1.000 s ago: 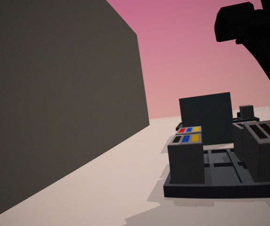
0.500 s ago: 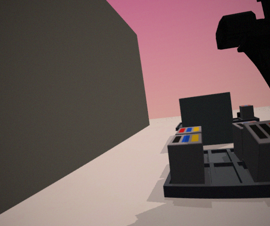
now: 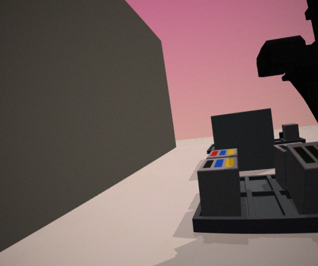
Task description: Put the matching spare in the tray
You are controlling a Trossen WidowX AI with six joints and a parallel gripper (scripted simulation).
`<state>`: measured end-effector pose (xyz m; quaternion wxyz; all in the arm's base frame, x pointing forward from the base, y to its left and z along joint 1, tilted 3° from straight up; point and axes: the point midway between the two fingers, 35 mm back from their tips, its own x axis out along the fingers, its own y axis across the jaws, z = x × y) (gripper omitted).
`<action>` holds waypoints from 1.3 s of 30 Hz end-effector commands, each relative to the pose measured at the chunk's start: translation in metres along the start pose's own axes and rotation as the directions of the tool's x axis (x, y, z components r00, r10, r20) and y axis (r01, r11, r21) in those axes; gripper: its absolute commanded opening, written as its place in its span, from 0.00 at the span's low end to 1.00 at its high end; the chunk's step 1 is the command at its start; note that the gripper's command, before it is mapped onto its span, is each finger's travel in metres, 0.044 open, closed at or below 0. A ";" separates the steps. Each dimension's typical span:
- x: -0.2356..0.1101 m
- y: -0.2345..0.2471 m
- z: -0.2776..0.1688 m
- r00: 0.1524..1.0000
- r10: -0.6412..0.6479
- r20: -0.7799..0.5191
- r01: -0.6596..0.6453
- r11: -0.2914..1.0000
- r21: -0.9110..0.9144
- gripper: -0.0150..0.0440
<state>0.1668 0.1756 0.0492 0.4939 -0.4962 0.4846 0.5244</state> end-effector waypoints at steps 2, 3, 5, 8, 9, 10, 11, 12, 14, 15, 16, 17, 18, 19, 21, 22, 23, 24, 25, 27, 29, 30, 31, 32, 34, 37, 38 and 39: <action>0.012 0.003 -0.002 1.000 0.015 -0.009 -0.015 1.000 0.003 0.76; 0.014 0.003 -0.002 1.000 0.015 -0.009 -0.015 1.000 0.003 0.76; 0.017 0.003 -0.002 1.000 0.015 -0.009 -0.015 1.000 0.003 0.76; 0.022 0.003 -0.002 1.000 0.015 -0.009 -0.015 1.000 0.003 0.76; 0.024 0.003 -0.002 1.000 0.015 -0.009 -0.015 1.000 0.003 0.76; 0.025 0.003 -0.002 1.000 0.015 -0.009 -0.015 1.000 0.003 0.76; 0.027 0.003 -0.002 1.000 0.015 -0.009 -0.015 1.000 0.003 0.76; 0.029 0.004 -0.003 1.000 0.015 -0.009 -0.015 1.000 0.003 0.76; 0.032 0.004 -0.003 1.000 0.015 -0.009 -0.015 1.000 0.003 0.76; 0.033 0.004 -0.003 1.000 0.015 -0.009 -0.015 1.000 0.003 0.76; 0.035 0.004 -0.003 1.000 0.015 -0.009 -0.015 1.000 0.003 0.76; 0.037 0.004 -0.003 1.000 0.015 -0.009 -0.015 1.000 0.003 0.76; 0.038 0.005 -0.003 1.000 0.015 -0.009 -0.015 1.000 0.003 0.76; 0.040 0.005 -0.004 1.000 0.015 -0.009 -0.015 1.000 0.003 0.76; 0.043 0.005 -0.004 1.000 0.015 -0.009 -0.015 1.000 0.003 0.76; 0.045 0.006 -0.004 1.000 0.015 -0.009 -0.015 1.000 0.003 0.76; 0.046 0.006 -0.004 1.000 0.015 -0.009 -0.015 1.000 0.003 0.76; 0.047 0.006 -0.005 1.000 0.015 -0.009 -0.015 1.000 0.003 0.76; 0.047 0.006 -0.005 1.000 0.015 -0.009 -0.015 1.000 0.003 0.76; 0.047 0.006 -0.005 1.000 0.015 -0.009 -0.015 1.000 0.003 0.76; 0.047 0.006 -0.005 1.000 0.015 -0.009 -0.015 1.000 0.003 0.76; 0.047 0.006 -0.005 1.000 0.015 -0.009 -0.015 1.000 0.003 0.76; 0.047 0.006 -0.005 1.000 0.015 -0.009 -0.015 1.000 0.003 0.76; 0.047 0.006 -0.005 1.000 0.015 -0.009 -0.015 1.000 0.003 0.76; 0.047 0.006 -0.005 1.000 0.015 -0.009 -0.015 1.000 0.003 0.76; 0.047 0.006 -0.005 1.000 0.015 -0.009 -0.015 1.000 0.003 0.76; 0.047 0.006 -0.005 1.000 0.015 -0.009 -0.015 1.000 0.003 0.76; 0.047 0.006 -0.005 1.000 0.015 -0.009 -0.015 1.000 0.003 0.76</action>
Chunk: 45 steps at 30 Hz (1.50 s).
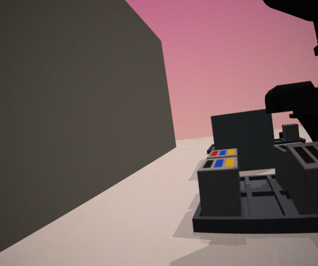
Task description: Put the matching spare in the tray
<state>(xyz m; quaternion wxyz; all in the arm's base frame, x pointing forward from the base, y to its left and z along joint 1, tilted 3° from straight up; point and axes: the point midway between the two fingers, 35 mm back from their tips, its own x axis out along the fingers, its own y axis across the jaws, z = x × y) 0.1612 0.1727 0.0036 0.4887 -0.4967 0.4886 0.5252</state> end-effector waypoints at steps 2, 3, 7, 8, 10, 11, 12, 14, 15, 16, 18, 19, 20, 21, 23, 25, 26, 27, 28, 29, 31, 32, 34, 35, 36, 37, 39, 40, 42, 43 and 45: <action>0.001 0.001 0.000 1.000 0.006 0.000 -0.006 1.000 0.006 0.76; 0.001 0.001 0.000 1.000 0.006 0.000 -0.006 1.000 0.006 0.76; 0.000 0.000 0.000 1.000 0.001 -0.001 -0.001 1.000 0.000 0.67; 0.000 0.000 0.000 1.000 0.001 -0.001 -0.001 1.000 0.000 0.63; 0.000 0.000 0.000 1.000 0.001 -0.001 -0.001 1.000 0.000 0.54; 0.000 0.000 0.000 1.000 0.001 -0.001 -0.001 1.000 0.000 0.53; 0.000 0.000 0.000 1.000 0.001 -0.001 -0.001 1.000 0.000 0.52; 0.000 0.000 0.000 1.000 0.001 -0.001 -0.001 1.000 0.000 0.50; 0.000 0.000 0.000 1.000 0.001 -0.001 -0.001 1.000 0.000 0.48; 0.000 0.000 0.000 1.000 0.001 -0.001 -0.001 1.000 0.000 0.47; 0.000 0.000 0.000 1.000 0.001 -0.001 -0.001 1.000 0.000 0.42; 0.000 0.000 0.000 1.000 0.001 -0.001 -0.001 1.000 0.000 0.37; 0.000 0.000 0.000 1.000 0.001 -0.001 -0.001 1.000 0.000 0.33; 0.000 0.000 0.000 1.000 0.001 -0.001 -0.001 1.000 0.000 0.28; 0.000 0.000 0.000 1.000 0.001 -0.001 -0.001 1.000 0.000 0.25; 0.000 0.000 0.000 1.000 0.001 -0.001 -0.001 1.000 0.000 0.25; 0.000 0.000 0.000 1.000 0.001 -0.001 -0.001 1.000 0.000 0.25; 0.000 0.000 0.000 1.000 0.001 -0.001 -0.001 1.000 0.000 0.25; 0.000 0.000 0.000 1.000 0.001 -0.001 -0.001 1.000 0.000 0.25; 0.000 0.000 0.000 1.000 0.001 -0.001 -0.001 1.000 0.000 0.25; -0.003 0.000 0.000 1.000 0.001 -0.001 -0.001 1.000 0.000 0.25; -0.008 -0.001 0.001 1.000 0.001 -0.001 -0.001 1.000 0.001 0.25; -0.020 -0.002 0.002 1.000 0.002 -0.001 -0.002 1.000 0.002 0.25; -0.026 -0.002 0.002 1.000 0.002 0.000 -0.002 1.000 0.002 0.25; -0.032 -0.002 0.002 1.000 0.003 0.000 -0.003 1.000 0.002 0.25; -0.038 -0.002 0.002 1.000 0.003 0.000 -0.003 1.000 0.003 0.25; -0.051 -0.002 0.002 1.000 0.004 0.000 -0.004 1.000 0.004 0.25; -0.057 -0.002 0.002 1.000 0.004 0.000 -0.004 1.000 0.004 0.25; -0.070 -0.001 0.001 1.000 0.005 0.000 -0.005 1.000 0.005 0.25; -0.075 0.000 0.001 1.000 0.005 0.000 -0.005 1.000 0.005 0.25; -0.079 0.000 0.000 1.000 0.005 0.000 -0.005 1.000 0.006 0.25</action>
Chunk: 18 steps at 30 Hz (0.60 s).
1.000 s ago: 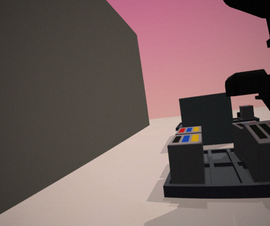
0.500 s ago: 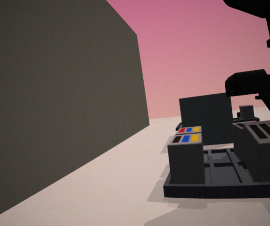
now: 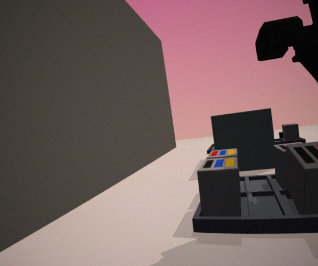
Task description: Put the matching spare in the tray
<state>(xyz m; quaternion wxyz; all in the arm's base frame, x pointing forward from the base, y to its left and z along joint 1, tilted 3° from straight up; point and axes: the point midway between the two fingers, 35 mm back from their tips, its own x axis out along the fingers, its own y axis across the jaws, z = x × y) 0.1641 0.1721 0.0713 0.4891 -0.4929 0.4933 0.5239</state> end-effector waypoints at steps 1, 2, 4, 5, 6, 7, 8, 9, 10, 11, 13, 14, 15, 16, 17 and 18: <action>-0.011 0.001 -0.001 1.000 -0.001 0.001 0.001 1.000 -0.005 0.25; -0.011 0.001 -0.001 1.000 -0.001 0.001 0.001 1.000 -0.005 0.25; -0.011 0.001 -0.001 1.000 -0.001 0.001 0.001 1.000 -0.005 0.25; -0.009 0.000 0.000 1.000 -0.003 0.002 0.003 1.000 0.000 0.25; -0.011 0.000 0.000 1.000 -0.003 0.002 0.003 1.000 0.000 0.25; -0.014 -0.001 0.001 1.000 -0.003 0.002 0.003 1.000 0.000 0.25; -0.019 -0.001 0.001 1.000 -0.003 0.002 0.003 1.000 0.000 0.25; -0.023 -0.002 0.002 1.000 -0.003 0.002 0.003 1.000 -0.001 0.25; -0.027 -0.003 0.003 1.000 -0.003 0.002 0.003 1.000 -0.001 0.25; -0.031 -0.003 0.003 1.000 -0.003 0.002 0.003 1.000 -0.001 0.25; -0.040 -0.004 0.004 1.000 -0.003 0.002 0.003 1.000 -0.002 0.25; -0.044 -0.005 0.004 1.000 -0.003 0.002 0.003 1.000 -0.002 0.25; -0.048 -0.005 0.005 1.000 -0.003 0.002 0.003 1.000 -0.002 0.25; -0.052 -0.005 0.005 1.000 -0.003 0.002 0.003 1.000 -0.003 0.25; -0.057 -0.006 0.005 1.000 -0.003 0.002 0.003 1.000 -0.003 0.25; -0.061 -0.006 0.006 1.000 -0.003 0.002 0.003 1.000 -0.003 0.25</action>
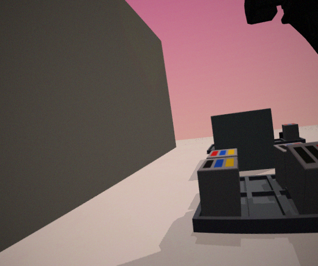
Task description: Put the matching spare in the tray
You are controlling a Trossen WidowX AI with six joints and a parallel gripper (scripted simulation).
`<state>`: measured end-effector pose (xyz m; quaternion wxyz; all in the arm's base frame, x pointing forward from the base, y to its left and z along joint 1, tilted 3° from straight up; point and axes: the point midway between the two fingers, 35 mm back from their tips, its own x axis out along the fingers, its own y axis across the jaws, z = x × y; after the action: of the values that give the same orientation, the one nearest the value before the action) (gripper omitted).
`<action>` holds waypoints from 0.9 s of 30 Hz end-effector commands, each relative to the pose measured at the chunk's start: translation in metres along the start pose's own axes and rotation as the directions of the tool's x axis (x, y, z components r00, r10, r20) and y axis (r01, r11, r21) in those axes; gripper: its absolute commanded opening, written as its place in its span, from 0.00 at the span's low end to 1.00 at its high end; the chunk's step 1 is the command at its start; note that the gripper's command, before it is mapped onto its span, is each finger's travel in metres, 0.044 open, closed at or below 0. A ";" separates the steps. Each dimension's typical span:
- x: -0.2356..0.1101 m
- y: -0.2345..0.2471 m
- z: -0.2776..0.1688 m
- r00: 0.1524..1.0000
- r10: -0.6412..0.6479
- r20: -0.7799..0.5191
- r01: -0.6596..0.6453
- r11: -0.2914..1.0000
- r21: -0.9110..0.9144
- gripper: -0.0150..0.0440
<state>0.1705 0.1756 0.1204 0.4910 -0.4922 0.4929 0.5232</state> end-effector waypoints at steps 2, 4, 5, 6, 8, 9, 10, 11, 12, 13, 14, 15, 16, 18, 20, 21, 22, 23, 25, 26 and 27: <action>-0.020 -0.001 0.001 1.000 0.000 0.000 0.000 1.000 -0.007 0.25; -0.029 -0.001 0.001 1.000 0.000 0.000 0.000 1.000 -0.007 0.25; -0.032 -0.001 0.001 1.000 0.000 -0.001 0.000 1.000 -0.007 0.25; -0.035 -0.001 0.001 1.000 0.000 -0.001 0.000 1.000 -0.008 0.25; -0.035 -0.002 0.001 1.000 0.000 0.000 0.000 1.000 -0.007 0.25; -0.036 -0.003 0.001 1.000 -0.001 0.001 0.001 1.000 -0.007 0.25; -0.036 -0.004 0.000 1.000 -0.003 0.002 0.003 1.000 -0.006 0.25; -0.036 -0.007 -0.001 1.000 -0.005 0.004 0.005 1.000 -0.005 0.25; -0.037 -0.010 -0.003 1.000 -0.008 0.007 0.008 1.000 -0.003 0.25; -0.038 -0.013 -0.005 1.000 -0.011 0.009 0.011 1.000 -0.001 0.25; -0.038 -0.016 -0.006 1.000 -0.014 0.012 0.014 1.000 0.000 0.25; -0.039 -0.019 -0.008 1.000 -0.015 0.012 0.015 1.000 0.001 0.25; -0.039 -0.023 -0.010 1.000 -0.017 0.013 0.017 1.000 0.001 0.25; -0.040 -0.030 -0.014 1.000 -0.018 0.014 0.018 1.000 0.008 0.25; -0.041 -0.038 -0.019 1.000 -0.016 0.014 0.016 1.000 0.020 0.25; -0.041 -0.042 -0.022 1.000 -0.015 0.014 0.015 1.000 0.026 0.25; -0.041 -0.046 -0.025 1.000 -0.014 0.015 0.014 0.999 0.032 0.25; -0.041 -0.050 -0.028 1.000 -0.013 0.015 0.013 0.999 0.038 0.25; -0.042 -0.058 -0.034 1.000 -0.012 0.016 0.011 0.999 0.050 0.25; -0.042 -0.062 -0.037 1.000 -0.011 0.016 0.010 0.998 0.056 0.25; -0.042 -0.065 -0.040 1.000 -0.010 0.017 0.009 0.998 0.062 0.25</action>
<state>0.2278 0.1434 0.1601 0.5123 -0.4811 0.4971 0.5090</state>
